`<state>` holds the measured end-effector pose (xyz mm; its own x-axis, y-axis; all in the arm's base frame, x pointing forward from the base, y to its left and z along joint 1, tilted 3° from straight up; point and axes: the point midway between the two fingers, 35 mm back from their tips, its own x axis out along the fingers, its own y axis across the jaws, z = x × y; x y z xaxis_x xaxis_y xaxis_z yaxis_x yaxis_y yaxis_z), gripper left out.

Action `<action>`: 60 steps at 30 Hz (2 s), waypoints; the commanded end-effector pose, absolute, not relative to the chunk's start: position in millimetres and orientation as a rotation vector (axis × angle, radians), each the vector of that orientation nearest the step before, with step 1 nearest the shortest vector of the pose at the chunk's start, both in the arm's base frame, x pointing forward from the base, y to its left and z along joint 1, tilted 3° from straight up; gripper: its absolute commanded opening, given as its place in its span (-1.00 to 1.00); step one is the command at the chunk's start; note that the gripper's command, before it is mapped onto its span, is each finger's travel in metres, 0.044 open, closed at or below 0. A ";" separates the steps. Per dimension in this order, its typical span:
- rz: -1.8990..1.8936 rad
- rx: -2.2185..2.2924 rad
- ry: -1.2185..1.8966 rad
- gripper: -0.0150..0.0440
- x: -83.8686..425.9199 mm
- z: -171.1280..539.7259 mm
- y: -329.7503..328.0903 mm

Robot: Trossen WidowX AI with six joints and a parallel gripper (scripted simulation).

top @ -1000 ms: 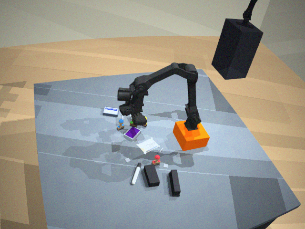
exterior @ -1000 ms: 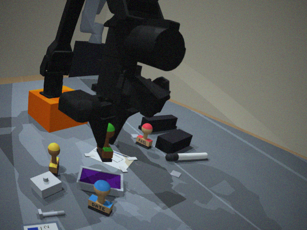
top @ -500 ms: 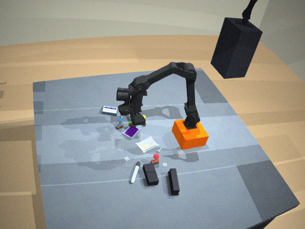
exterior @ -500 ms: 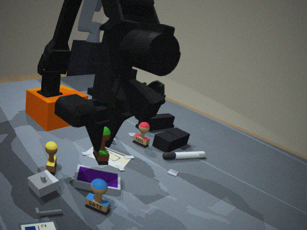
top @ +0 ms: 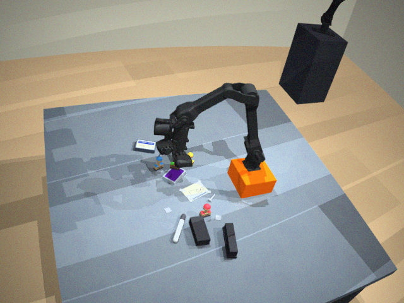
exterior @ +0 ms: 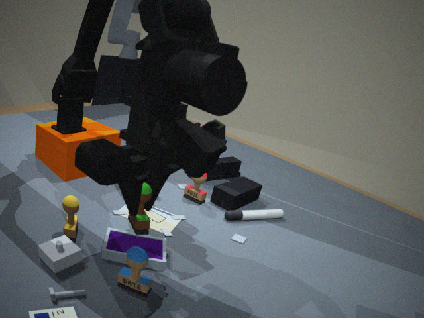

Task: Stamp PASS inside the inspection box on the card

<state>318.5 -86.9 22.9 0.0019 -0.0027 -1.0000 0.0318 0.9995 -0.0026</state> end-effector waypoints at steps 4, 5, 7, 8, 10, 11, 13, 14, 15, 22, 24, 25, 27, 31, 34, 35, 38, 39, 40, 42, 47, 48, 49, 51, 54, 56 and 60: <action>-0.024 0.021 1.572 -0.49 317.7 17.2 -87.0; -0.024 0.021 1.572 -0.49 317.7 16.5 -87.0; -0.024 0.021 1.572 -0.49 317.7 15.2 -87.1; -0.024 0.021 1.572 -0.49 317.7 14.5 -87.1; -0.024 0.021 1.572 -0.49 317.6 13.2 -87.1; -0.024 0.021 1.572 -0.49 317.6 12.6 -87.1; -0.024 0.022 1.572 -0.49 317.6 11.2 -87.1; -0.024 0.022 1.572 -0.49 317.6 10.6 -87.1; -0.024 0.022 1.572 -0.49 317.5 9.9 -87.2; -0.025 0.022 1.572 -0.49 317.3 5.3 -87.2; -0.025 0.022 1.572 -0.49 317.2 4.0 -87.2; -0.025 0.022 1.572 -0.49 317.2 3.4 -87.2; -0.025 0.022 1.572 -0.49 317.1 2.0 -87.2; -0.025 0.023 1.572 -0.49 316.9 -0.6 -87.2; -0.025 0.023 1.572 -0.49 316.7 -2.5 -87.2; -0.025 0.023 1.572 -0.49 316.7 -3.2 -87.2; -0.025 0.023 1.572 -0.49 316.5 -5.1 -87.2; -0.025 0.023 1.572 -0.49 316.4 -5.8 -87.2; -0.025 0.023 1.572 -0.49 316.4 -6.4 -87.2; -0.025 0.023 1.572 -0.49 316.2 -7.7 -87.2; -0.025 0.023 1.572 -0.49 316.0 -9.9 -87.2; -0.025 0.023 1.572 -0.49 316.0 -9.9 -87.2; -0.025 0.023 1.572 -0.49 316.0 -9.9 -87.2; -0.025 0.023 1.572 -0.49 316.0 -9.9 -87.2; -0.027 0.025 1.572 -0.49 316.0 -11.0 -87.2; -0.028 0.025 1.572 -0.49 316.0 -11.1 -87.2; -0.028 0.025 1.572 -0.49 316.0 -12.1 -87.3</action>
<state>316.1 -87.3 -11.0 -0.0004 -0.0020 -1.0000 0.0338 0.9994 -0.0020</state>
